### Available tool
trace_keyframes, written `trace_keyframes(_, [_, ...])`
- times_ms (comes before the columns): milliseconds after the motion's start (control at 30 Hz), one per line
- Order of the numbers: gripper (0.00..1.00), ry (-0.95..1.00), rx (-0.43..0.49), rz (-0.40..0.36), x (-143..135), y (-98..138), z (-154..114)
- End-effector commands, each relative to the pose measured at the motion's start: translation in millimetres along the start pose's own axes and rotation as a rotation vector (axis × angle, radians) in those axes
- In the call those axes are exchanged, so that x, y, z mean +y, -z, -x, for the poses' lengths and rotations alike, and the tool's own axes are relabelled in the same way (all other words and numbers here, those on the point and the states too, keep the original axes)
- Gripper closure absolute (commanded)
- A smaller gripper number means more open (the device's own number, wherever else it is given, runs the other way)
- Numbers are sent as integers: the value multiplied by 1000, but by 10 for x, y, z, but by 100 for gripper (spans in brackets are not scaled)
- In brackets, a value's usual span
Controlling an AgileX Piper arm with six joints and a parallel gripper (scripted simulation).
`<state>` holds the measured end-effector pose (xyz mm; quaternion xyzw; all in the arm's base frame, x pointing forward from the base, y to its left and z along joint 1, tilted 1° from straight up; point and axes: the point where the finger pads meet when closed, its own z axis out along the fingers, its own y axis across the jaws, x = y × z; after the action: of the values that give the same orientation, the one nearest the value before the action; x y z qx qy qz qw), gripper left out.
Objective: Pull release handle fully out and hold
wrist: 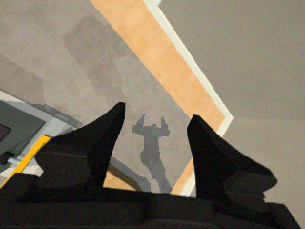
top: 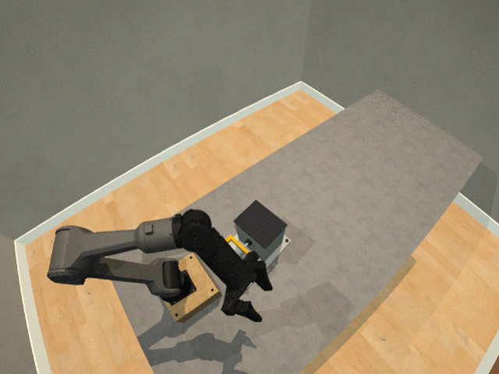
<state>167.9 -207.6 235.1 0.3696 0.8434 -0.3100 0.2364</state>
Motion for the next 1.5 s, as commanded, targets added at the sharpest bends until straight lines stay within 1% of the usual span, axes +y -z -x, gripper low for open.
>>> trace_keyframes(0, [0, -55, 70, 53, 209, -44, -159])
trace_keyframes(67, [0, -147, 187, 126, 528, -62, -421])
trace_keyframes(167, [0, -314, 433, 208, 1056, 25, -936])
trace_keyframes(233, [0, -412, 595, 222, 1328, 147, -1258])
trace_keyframes(300, [0, -479, 713, 213, 1495, 262, -1486])
trace_keyframes(333, [0, -500, 750, 207, 1542, 301, -1554])
trace_keyframes(400, [0, -500, 750, 207, 1542, 301, -1554])
trace_keyframes(433, [0, -511, 771, 203, 1569, 325, -1594])
trace_keyframes(500, [0, -517, 781, 201, 1582, 339, -1609])
trace_keyframes(533, [100, -518, 778, 203, 1579, 340, -1600])
trace_keyframes(1467, [100, -518, 778, 204, 1578, 340, -1600])
